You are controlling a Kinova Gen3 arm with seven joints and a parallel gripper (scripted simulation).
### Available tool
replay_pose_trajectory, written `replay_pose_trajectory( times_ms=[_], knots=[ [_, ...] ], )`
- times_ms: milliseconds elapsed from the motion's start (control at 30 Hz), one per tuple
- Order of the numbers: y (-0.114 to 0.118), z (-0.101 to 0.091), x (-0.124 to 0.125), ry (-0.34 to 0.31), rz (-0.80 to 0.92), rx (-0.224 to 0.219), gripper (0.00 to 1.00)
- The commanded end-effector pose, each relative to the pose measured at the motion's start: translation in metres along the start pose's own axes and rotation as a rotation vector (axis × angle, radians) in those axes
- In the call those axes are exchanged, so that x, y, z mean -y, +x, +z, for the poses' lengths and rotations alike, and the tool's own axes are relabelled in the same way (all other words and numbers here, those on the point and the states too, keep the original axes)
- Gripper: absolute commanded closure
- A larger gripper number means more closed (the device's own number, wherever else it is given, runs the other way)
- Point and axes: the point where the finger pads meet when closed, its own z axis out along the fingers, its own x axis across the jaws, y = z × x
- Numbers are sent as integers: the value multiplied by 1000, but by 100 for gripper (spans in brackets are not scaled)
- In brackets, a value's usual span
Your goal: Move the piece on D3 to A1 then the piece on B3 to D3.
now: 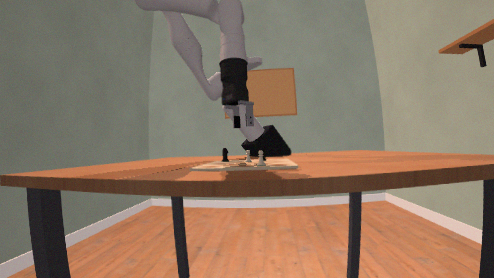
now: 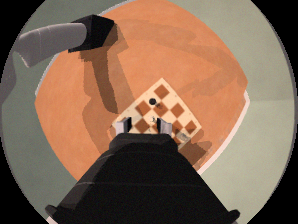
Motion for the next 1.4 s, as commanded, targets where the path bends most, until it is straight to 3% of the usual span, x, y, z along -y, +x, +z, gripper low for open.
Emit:
replay_pose_trajectory(
  times_ms=[0,500,1033,1067,1367],
  knots=[
    [9,0,0,-8,81,-12,0],
    [19,2,-1,-7,298,-12,0],
    [20,2,-1,-8,328,-11,0],
    [20,2,-1,-8,328,-11,32],
    [20,2,-1,-8,328,-11,32]
  ],
)
